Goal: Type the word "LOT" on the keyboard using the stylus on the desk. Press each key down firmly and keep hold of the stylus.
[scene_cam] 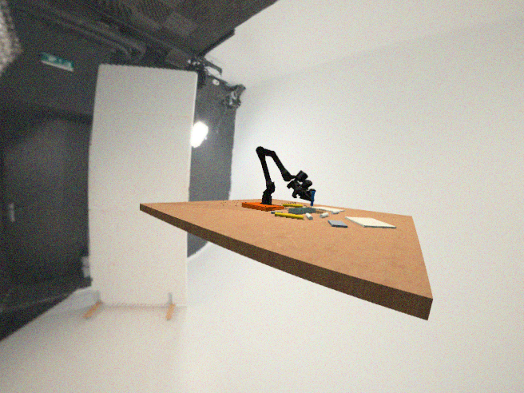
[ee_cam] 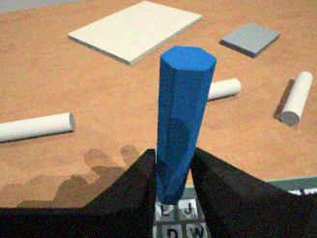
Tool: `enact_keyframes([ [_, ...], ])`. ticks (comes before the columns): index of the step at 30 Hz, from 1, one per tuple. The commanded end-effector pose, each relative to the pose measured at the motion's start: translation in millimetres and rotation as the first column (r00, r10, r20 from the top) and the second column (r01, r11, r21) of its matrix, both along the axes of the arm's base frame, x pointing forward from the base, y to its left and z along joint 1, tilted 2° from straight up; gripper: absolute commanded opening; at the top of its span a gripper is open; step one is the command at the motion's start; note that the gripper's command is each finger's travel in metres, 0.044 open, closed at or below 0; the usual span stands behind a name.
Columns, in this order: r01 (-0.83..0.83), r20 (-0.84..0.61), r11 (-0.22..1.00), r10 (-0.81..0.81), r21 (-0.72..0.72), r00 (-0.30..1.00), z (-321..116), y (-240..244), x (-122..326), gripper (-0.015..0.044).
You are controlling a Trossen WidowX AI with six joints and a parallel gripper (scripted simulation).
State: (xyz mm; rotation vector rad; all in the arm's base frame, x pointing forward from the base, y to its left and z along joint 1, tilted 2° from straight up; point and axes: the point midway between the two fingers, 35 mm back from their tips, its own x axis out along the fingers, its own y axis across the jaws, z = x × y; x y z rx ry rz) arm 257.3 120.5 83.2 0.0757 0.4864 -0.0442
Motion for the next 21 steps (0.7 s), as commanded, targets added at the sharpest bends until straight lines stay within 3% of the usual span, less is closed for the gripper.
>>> enact_keyframes([
  [1,-0.004,-0.006,1.0,0.004,-0.007,1.0,-3.8,0.2,-0.3,0.0081],
  [21,-0.004,-0.005,1.0,0.004,-0.006,1.0,6.3,0.4,0.1,0.0081],
])
